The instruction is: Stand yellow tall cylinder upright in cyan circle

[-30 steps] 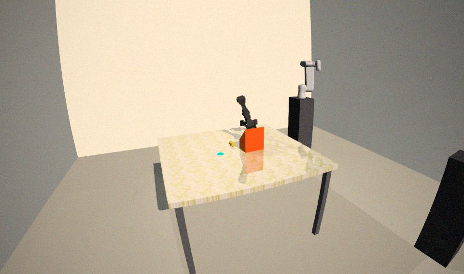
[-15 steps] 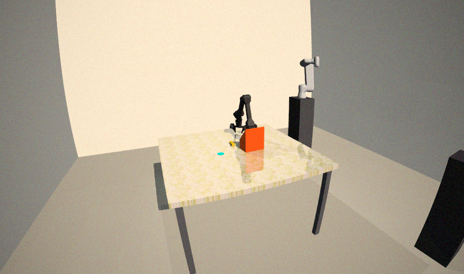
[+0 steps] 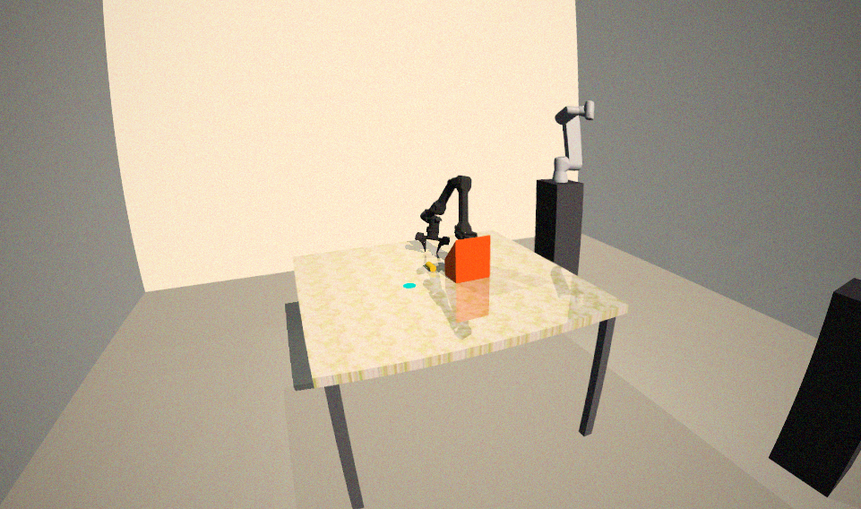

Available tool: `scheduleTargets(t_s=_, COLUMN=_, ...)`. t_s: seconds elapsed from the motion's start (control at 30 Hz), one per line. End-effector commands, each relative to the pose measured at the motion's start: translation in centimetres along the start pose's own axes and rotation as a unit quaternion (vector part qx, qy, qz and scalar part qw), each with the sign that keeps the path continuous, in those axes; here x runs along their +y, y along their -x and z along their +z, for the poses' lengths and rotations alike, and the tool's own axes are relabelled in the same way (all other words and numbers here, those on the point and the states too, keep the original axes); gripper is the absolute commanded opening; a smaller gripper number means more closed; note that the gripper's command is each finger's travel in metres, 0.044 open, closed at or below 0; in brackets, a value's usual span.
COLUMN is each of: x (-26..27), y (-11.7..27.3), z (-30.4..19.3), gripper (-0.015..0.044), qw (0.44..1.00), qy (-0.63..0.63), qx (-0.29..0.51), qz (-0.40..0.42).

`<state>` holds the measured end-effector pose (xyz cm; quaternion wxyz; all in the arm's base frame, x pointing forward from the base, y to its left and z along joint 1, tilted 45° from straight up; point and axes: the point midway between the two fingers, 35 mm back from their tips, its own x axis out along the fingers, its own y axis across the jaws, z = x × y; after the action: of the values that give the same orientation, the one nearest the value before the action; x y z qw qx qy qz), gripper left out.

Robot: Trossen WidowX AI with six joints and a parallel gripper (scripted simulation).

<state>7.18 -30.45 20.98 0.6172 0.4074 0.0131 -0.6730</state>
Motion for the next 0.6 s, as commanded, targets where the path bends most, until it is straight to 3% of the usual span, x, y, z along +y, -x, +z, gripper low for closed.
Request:
scheduleTargets(t_s=0.0, x=0.6, y=0.1, z=-2.7, gripper=0.0309, qw=0.999, qy=-0.005, qx=0.040, qz=-0.018)
scheduleTargets(t_s=0.57, x=1.7, y=3.2, z=-13.3, gripper=0.0309, qw=0.985, qy=0.038, qx=0.142, qz=-0.085)
